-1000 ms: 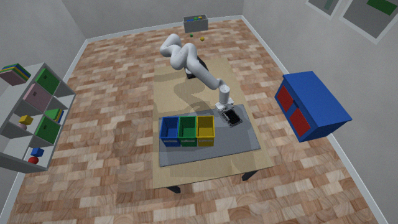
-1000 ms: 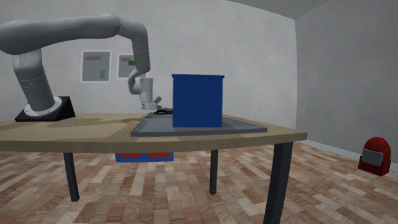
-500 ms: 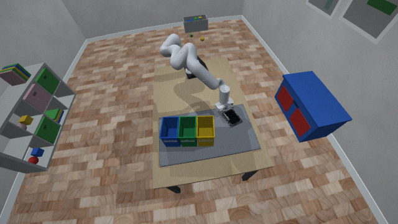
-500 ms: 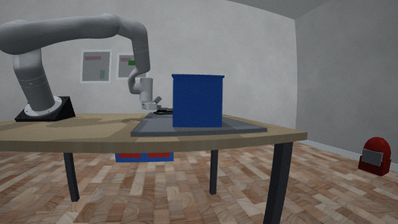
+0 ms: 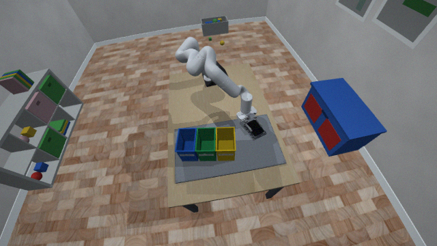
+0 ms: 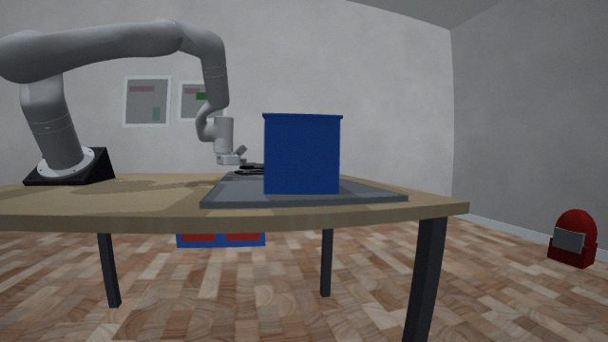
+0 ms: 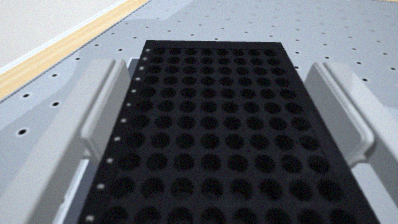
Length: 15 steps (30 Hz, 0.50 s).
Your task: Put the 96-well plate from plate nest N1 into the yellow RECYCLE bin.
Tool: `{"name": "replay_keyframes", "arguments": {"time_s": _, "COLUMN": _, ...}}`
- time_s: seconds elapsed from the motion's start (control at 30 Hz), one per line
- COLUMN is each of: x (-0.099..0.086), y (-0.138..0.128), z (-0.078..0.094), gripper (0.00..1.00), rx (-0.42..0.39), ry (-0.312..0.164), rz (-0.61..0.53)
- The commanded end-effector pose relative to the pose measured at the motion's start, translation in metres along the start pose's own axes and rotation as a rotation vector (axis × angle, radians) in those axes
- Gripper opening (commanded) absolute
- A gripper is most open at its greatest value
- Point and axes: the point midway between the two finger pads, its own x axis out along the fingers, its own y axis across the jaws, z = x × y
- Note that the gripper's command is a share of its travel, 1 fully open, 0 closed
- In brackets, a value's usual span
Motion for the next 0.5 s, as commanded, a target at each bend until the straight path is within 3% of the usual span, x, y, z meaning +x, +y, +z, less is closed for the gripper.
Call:
{"name": "replay_keyframes", "arguments": {"time_s": 0.0, "x": 0.0008, "y": -0.0001, "z": 0.0041, "gripper": 0.0, "rx": 0.0, "ry": -0.002, "rz": 0.0}}
{"name": "replay_keyframes", "arguments": {"time_s": 0.47, "x": 0.0008, "y": -0.0001, "z": 0.0115, "gripper": 0.0, "rx": 0.0, "ry": -0.002, "rz": 0.0}}
